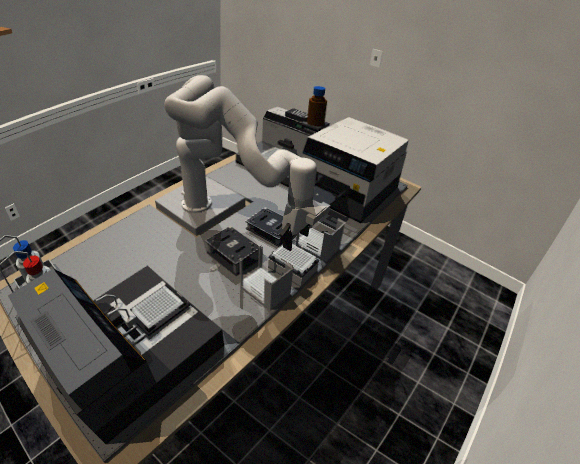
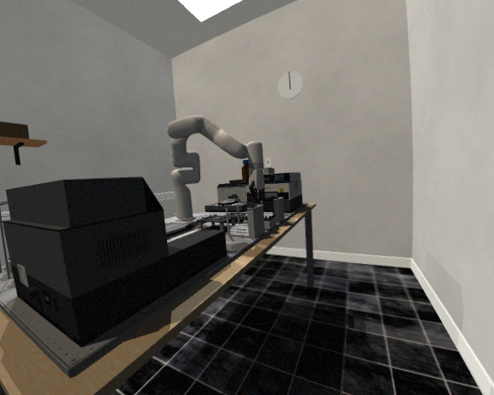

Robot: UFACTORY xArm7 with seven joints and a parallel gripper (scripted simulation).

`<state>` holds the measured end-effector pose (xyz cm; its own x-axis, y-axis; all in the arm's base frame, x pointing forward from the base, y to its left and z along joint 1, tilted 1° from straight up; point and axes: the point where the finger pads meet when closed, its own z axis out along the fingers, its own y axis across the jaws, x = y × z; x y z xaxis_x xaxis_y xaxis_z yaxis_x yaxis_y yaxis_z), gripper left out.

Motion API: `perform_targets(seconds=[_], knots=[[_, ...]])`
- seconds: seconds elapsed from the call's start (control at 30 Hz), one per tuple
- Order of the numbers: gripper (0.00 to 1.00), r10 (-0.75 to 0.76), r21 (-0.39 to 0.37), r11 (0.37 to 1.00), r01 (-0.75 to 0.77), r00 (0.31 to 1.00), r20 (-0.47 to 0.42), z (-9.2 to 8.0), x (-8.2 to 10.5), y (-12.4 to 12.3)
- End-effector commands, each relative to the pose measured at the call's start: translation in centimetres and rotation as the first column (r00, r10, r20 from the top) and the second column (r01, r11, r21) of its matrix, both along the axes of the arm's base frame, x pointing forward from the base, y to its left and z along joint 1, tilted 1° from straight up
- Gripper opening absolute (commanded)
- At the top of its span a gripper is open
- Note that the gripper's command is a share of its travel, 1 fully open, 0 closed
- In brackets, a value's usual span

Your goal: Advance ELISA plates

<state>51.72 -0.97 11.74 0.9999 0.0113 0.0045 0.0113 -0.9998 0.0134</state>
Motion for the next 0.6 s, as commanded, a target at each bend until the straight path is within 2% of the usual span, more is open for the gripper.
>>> perform_targets(seconds=[0.0,0.57], knots=[[1.00,0.000,-0.001,1.000,0.000,1.000,0.004,-0.4,0.1,0.0],[1.00,0.000,-0.001,1.000,0.000,1.000,0.004,-2.4,0.2,0.0]])
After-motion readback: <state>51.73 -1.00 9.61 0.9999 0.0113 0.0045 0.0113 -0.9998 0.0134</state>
